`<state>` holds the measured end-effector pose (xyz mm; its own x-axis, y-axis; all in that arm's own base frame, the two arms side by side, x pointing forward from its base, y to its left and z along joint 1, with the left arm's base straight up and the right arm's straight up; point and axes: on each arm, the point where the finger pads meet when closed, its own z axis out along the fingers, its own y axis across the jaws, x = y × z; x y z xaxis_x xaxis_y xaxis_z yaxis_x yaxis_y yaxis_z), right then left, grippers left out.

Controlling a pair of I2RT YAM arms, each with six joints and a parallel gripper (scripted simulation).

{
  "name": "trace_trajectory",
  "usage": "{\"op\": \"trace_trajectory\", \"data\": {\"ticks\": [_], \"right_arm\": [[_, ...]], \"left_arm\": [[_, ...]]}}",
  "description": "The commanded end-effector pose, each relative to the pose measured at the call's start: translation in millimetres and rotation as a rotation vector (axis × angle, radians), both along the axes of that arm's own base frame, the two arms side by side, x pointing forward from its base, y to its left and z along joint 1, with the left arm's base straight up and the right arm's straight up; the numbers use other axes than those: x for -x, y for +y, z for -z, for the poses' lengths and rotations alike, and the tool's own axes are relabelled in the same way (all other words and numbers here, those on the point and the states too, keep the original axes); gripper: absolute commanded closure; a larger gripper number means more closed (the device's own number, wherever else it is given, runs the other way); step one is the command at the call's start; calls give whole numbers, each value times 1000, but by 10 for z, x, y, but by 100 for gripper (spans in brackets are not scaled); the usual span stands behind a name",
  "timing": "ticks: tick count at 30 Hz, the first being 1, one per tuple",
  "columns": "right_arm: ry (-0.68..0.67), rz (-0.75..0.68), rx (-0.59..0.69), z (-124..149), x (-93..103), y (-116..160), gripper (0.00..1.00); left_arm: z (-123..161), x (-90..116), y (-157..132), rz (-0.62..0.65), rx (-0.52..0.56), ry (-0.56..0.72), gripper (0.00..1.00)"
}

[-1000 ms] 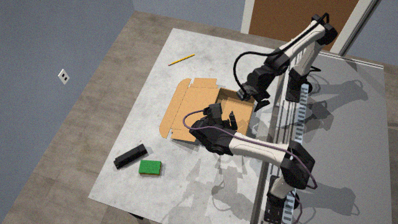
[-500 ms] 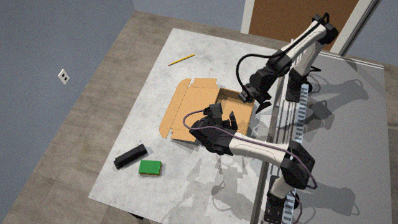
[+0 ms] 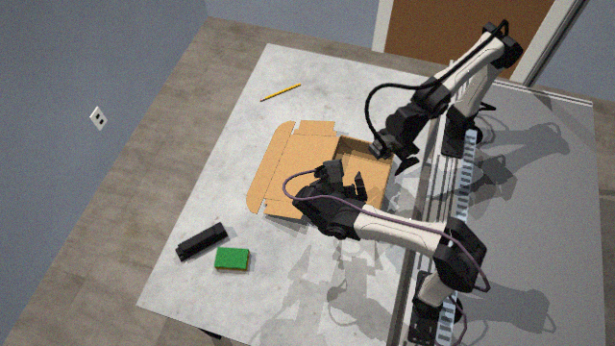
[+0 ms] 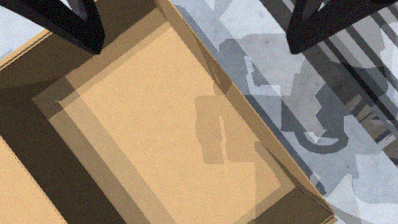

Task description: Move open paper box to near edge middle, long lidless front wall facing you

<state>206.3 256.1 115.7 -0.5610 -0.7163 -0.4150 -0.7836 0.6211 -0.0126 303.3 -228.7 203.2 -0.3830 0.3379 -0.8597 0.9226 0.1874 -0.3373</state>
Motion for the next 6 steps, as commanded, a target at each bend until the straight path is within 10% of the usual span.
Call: {"op": "trace_trajectory", "data": {"ticks": [1, 6], "right_arm": [[-20, -9, -18, -56, -22, 30, 0], [-20, -9, -18, -56, -22, 30, 0]], "left_arm": [[-166, -50, -4, 8, 20, -50, 0], [-166, -50, -4, 8, 20, -50, 0]]}}
